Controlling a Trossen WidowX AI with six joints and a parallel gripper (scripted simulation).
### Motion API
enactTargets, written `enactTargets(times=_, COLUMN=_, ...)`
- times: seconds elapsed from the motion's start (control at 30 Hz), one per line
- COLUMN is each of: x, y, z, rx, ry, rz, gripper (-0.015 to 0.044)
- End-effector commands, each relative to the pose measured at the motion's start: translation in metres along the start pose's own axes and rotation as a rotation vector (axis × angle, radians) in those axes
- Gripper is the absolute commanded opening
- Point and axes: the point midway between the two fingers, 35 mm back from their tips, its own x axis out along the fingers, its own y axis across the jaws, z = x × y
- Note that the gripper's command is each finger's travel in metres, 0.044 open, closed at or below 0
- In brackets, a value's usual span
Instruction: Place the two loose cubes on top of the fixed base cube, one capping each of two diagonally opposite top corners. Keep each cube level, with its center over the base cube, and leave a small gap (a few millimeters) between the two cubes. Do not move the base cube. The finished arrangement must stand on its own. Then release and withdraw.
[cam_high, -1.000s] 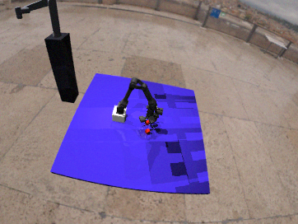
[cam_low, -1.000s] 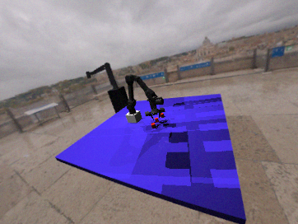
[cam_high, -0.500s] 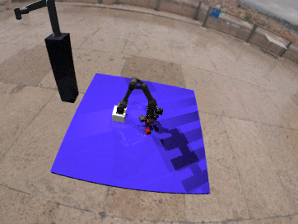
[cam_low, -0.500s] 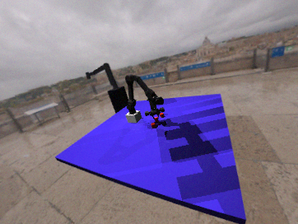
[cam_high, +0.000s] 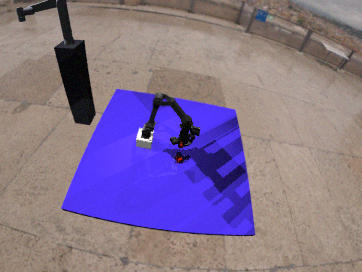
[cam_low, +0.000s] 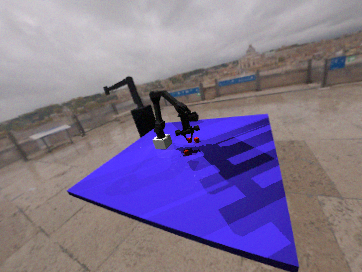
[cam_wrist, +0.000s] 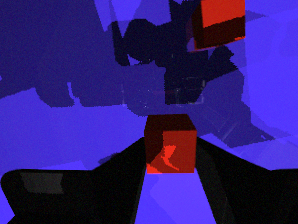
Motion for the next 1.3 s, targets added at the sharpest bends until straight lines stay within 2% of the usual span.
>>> enactTargets(times=0.0, x=-0.016, y=0.001, z=0.001, rx=0.000, ry=-0.006, rz=0.004, gripper=0.0105)
enactTargets(times=0.53, x=-0.062, y=-0.004, z=-0.002, rx=0.000, ry=-0.006, rz=0.004, gripper=0.0105)
enactTargets(times=1.27, x=-0.033, y=0.037, z=-0.039, rx=0.183, ry=-0.001, rz=0.007, gripper=0.0105)
